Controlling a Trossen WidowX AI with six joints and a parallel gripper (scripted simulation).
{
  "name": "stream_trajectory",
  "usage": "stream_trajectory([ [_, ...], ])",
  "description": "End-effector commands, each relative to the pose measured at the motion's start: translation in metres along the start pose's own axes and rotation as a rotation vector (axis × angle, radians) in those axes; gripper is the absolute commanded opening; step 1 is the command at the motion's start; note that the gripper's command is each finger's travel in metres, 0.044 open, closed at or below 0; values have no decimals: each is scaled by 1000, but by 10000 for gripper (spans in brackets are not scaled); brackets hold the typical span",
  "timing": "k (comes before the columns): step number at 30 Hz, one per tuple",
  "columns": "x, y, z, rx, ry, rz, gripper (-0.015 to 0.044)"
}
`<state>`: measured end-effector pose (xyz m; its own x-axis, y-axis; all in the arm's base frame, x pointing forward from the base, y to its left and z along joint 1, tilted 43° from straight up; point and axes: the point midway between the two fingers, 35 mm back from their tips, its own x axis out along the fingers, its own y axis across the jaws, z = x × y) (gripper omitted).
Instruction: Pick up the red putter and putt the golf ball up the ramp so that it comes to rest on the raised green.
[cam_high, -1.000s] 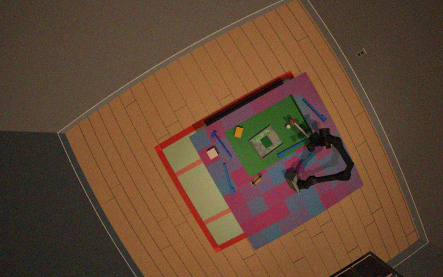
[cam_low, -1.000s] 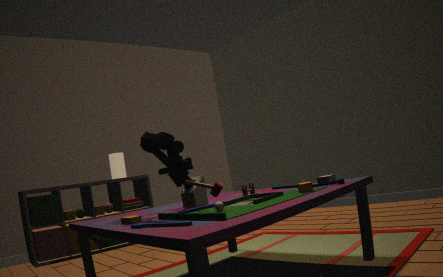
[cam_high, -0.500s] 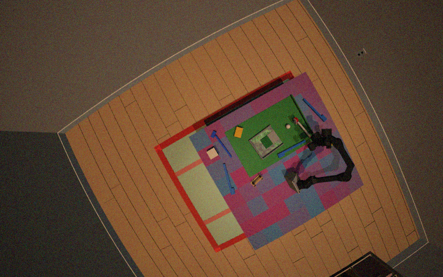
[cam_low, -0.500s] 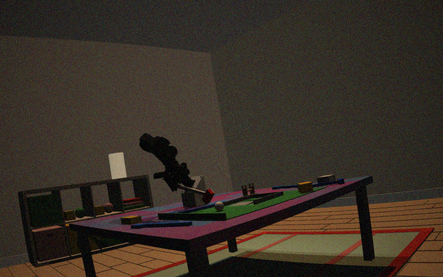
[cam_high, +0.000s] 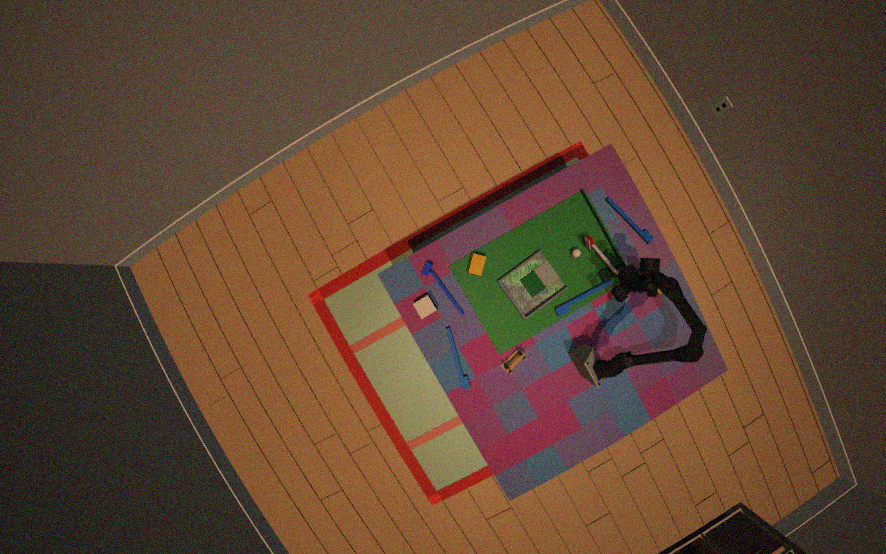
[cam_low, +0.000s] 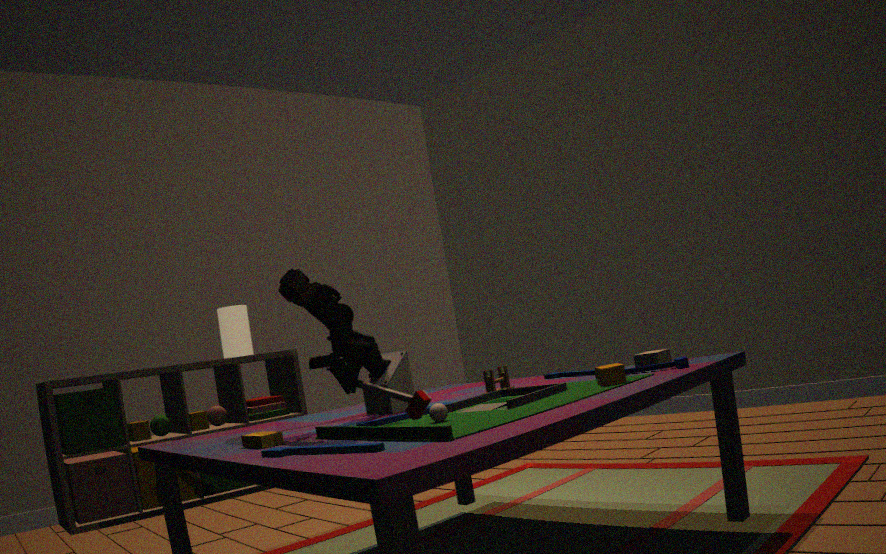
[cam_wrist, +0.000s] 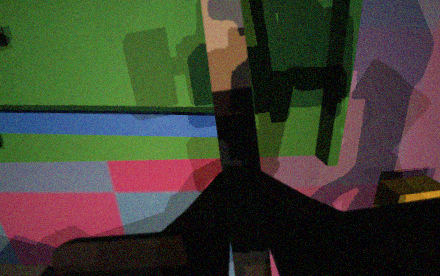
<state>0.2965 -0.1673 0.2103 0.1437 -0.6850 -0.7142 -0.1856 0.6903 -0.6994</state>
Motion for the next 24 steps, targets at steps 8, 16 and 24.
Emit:
stream_trajectory([
  [8, 17, 2, 1, -4, -6, 5, 0],
  [16, 15, 0, -1, 0, 2, -1, 0],
  [24, 16, -10, 0, -1, -1, 1, 0],
])
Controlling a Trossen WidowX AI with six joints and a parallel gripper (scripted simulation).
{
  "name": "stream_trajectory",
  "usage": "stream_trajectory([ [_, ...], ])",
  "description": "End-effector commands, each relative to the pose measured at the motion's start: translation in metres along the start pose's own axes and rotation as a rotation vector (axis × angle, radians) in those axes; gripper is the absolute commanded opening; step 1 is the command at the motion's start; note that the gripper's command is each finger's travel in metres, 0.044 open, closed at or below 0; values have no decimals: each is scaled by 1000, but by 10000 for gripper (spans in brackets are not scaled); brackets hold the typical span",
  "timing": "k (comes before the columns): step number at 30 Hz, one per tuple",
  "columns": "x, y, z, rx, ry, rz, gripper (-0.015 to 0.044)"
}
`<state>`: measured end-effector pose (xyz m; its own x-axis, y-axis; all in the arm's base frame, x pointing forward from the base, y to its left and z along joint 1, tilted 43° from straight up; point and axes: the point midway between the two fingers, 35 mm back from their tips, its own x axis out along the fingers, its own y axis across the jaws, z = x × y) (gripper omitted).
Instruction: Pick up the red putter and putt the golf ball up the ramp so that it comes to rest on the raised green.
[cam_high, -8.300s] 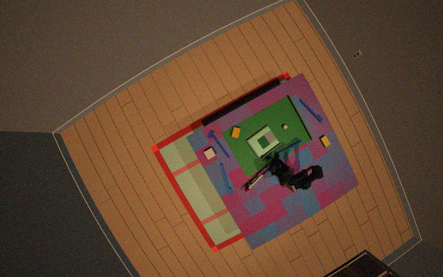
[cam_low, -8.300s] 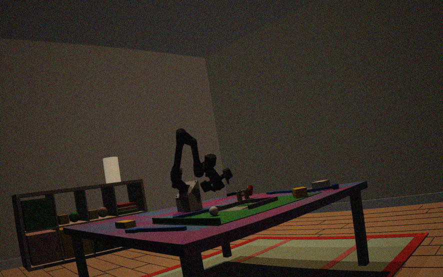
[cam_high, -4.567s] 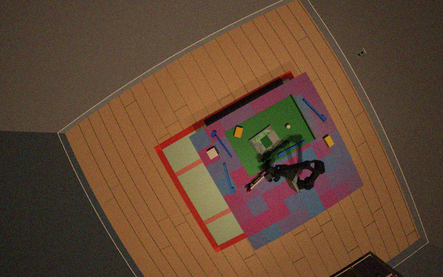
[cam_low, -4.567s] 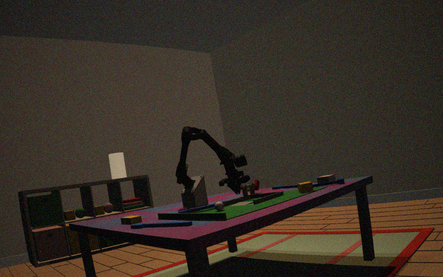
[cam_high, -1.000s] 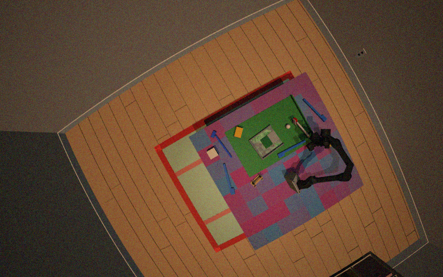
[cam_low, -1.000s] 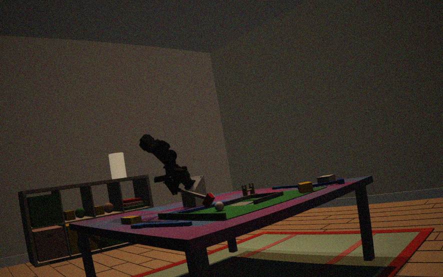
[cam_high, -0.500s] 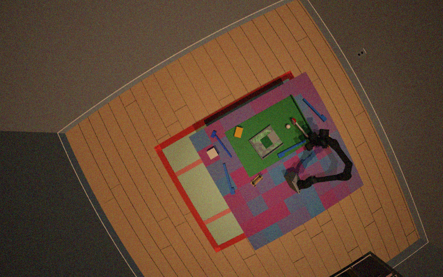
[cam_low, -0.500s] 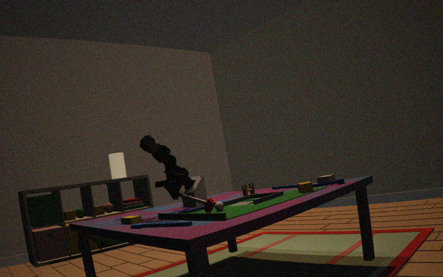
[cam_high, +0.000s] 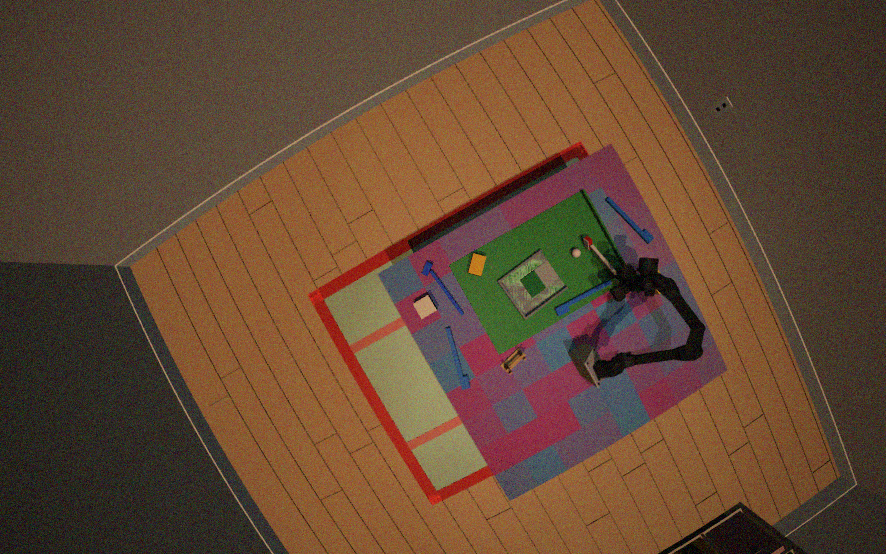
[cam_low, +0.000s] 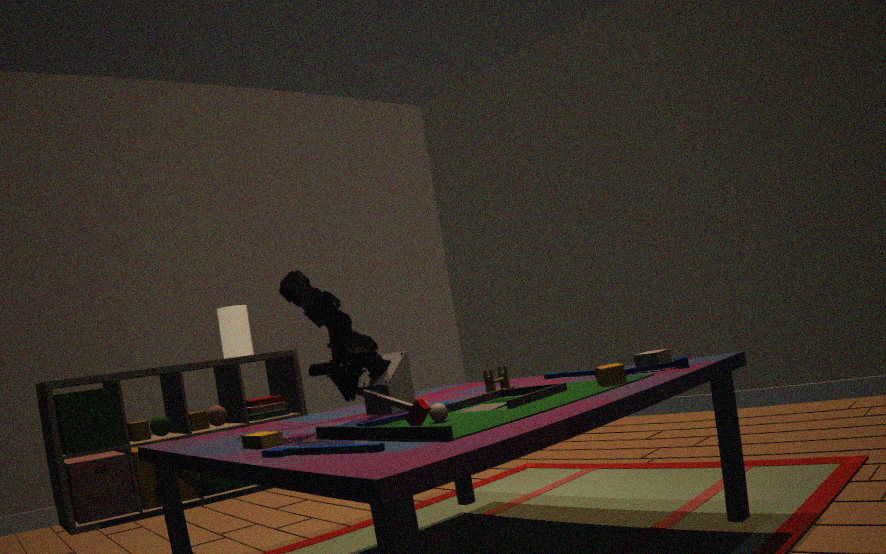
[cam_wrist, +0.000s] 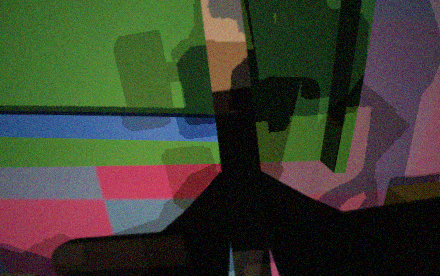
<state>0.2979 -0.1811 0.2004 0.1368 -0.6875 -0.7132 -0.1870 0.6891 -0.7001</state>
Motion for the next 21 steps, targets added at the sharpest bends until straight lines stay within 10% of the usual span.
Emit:
stream_trajectory([
  [1, 0, -10, 2, 0, -9, 2, 0],
  [12, 2, -21, 1, 6, -5, -3, 0],
  [21, 2, 85, 7, -1, -9, 18, 0],
])
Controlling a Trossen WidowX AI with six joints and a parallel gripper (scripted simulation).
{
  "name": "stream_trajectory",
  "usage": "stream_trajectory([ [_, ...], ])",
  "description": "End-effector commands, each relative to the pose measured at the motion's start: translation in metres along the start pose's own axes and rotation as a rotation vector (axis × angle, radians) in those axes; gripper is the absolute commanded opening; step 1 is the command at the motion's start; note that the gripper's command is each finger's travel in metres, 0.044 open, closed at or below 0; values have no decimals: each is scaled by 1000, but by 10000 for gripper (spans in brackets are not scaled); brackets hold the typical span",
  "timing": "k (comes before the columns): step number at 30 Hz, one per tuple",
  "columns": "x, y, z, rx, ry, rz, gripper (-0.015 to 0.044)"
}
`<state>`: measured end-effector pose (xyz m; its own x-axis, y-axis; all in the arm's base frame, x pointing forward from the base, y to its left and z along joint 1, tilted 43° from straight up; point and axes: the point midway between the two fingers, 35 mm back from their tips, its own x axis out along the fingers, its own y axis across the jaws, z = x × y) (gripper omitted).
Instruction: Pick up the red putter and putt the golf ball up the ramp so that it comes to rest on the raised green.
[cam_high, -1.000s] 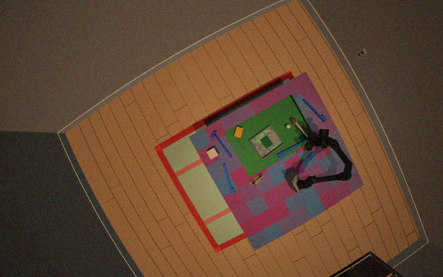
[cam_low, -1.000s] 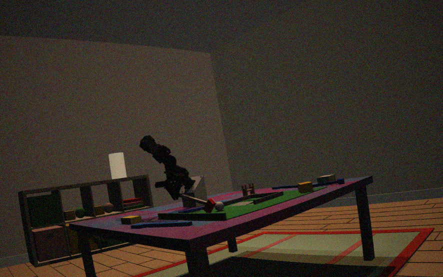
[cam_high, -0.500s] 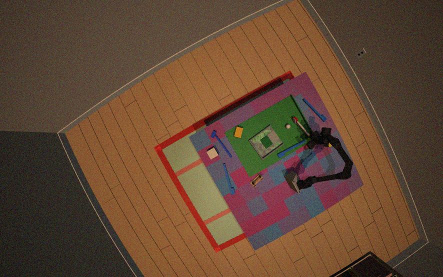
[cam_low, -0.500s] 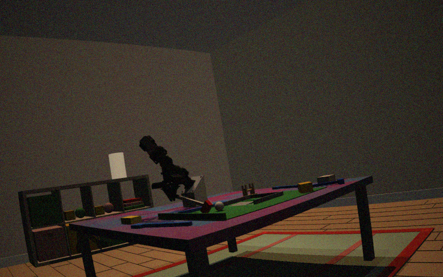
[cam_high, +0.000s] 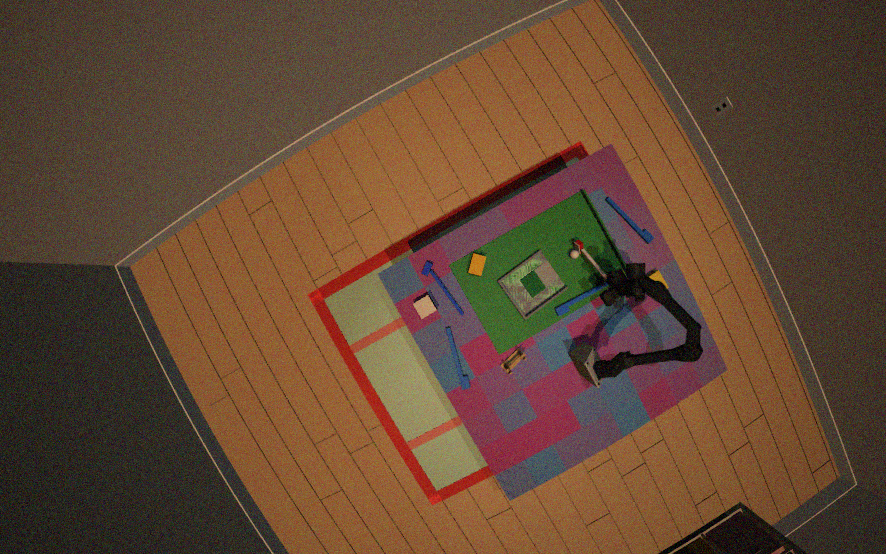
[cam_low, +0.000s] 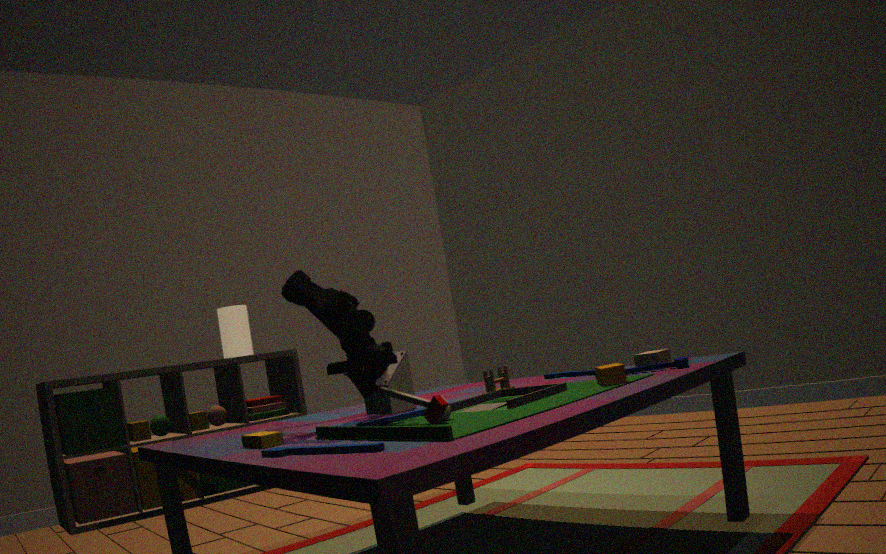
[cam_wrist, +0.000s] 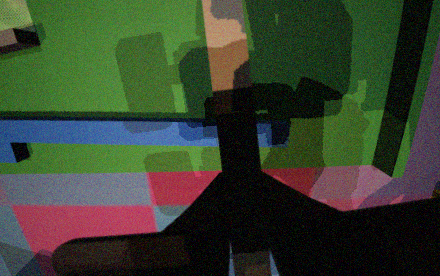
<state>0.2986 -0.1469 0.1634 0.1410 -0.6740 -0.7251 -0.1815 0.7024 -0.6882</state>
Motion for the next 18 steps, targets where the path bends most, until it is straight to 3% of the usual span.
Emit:
stream_trajectory([
  [1, 0, 48, -5, -11, -2, 0, 0],
  [9, -5, 65, -8, -13, -3, -1, 0],
  [18, -55, 65, -8, -14, -3, 2, 0],
])
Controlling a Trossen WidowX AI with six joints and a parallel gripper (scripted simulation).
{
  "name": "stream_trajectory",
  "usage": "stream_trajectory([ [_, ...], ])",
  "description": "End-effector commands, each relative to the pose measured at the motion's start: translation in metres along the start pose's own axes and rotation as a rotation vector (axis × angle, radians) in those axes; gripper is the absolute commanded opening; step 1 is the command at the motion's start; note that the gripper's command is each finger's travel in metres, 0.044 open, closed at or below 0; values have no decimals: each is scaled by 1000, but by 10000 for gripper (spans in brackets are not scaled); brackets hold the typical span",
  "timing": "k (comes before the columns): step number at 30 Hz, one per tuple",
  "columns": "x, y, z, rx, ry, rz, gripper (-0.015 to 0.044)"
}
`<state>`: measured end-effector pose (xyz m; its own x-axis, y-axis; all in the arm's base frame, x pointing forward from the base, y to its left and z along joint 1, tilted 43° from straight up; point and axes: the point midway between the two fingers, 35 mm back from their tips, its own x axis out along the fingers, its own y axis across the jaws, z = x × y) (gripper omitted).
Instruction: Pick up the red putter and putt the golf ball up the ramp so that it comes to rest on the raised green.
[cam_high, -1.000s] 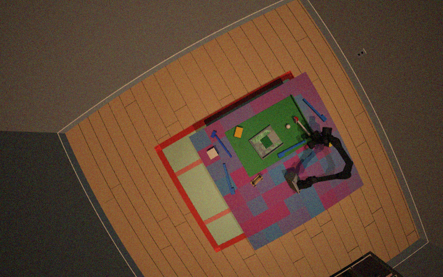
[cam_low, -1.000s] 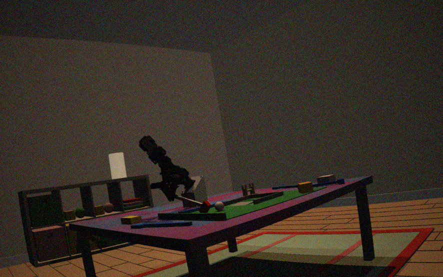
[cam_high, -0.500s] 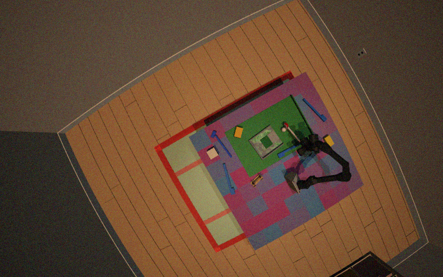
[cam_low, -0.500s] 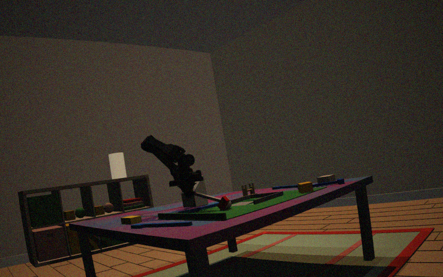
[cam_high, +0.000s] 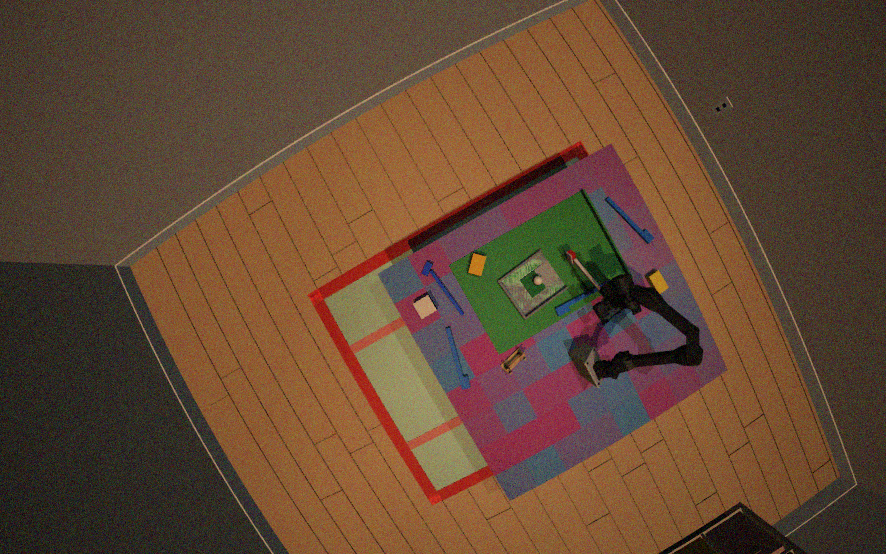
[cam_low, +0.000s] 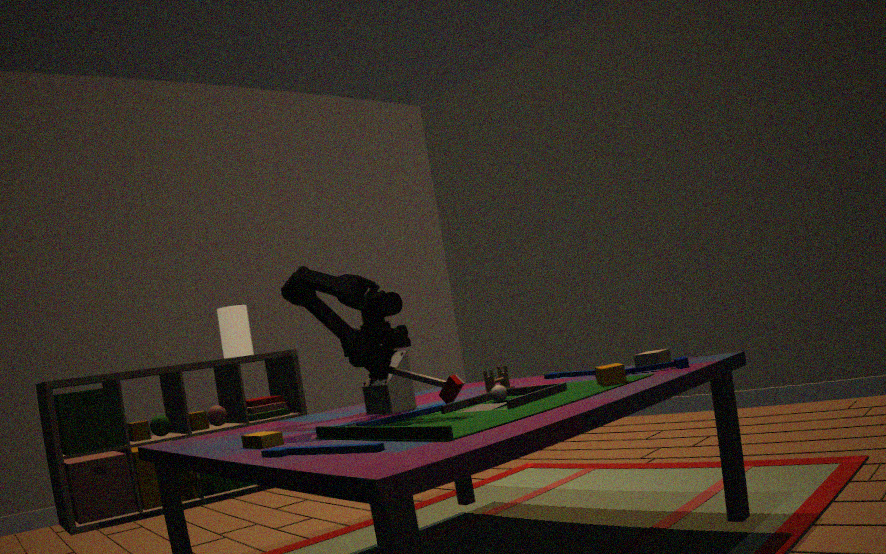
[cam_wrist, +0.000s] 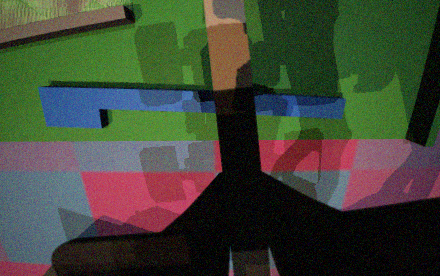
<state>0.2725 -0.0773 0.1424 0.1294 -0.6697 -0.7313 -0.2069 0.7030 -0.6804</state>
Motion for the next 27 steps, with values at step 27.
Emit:
stream_trajectory([
  [27, -17, -1, 1, 3, -11, -3, 0],
])
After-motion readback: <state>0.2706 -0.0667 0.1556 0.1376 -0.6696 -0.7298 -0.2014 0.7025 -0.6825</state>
